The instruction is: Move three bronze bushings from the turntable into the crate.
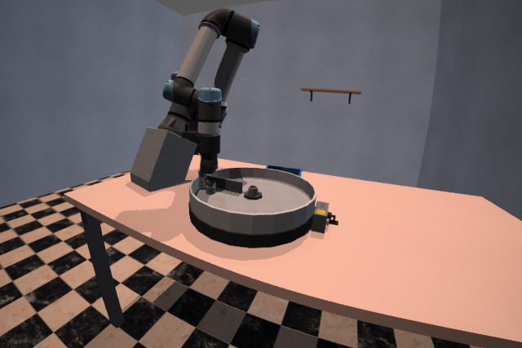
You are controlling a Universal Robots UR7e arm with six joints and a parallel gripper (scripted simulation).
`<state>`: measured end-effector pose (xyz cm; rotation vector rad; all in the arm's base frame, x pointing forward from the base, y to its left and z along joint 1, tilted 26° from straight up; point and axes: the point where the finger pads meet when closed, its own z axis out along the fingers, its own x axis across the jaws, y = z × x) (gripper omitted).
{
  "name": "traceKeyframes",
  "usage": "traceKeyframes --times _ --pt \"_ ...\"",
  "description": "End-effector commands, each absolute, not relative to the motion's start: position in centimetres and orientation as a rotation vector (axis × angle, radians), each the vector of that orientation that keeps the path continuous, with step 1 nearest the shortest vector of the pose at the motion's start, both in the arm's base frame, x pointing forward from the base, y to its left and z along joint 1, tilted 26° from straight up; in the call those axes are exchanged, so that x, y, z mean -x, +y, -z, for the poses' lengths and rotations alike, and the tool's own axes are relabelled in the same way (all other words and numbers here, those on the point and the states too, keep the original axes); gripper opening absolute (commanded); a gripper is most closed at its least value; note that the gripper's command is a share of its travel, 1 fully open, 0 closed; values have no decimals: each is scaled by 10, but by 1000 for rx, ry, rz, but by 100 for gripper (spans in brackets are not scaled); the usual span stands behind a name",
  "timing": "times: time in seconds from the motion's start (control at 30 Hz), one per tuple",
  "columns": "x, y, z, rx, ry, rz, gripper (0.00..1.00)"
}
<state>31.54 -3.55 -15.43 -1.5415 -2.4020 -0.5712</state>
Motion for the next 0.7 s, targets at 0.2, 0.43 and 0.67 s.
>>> traceKeyframes --times 0.2,0.43,0.67 --pt "-316 -38 150 1542 -2403 571 0" --pt "-316 -39 147 1542 -2403 571 0" --pt "-316 -41 143 1542 -2403 571 0"
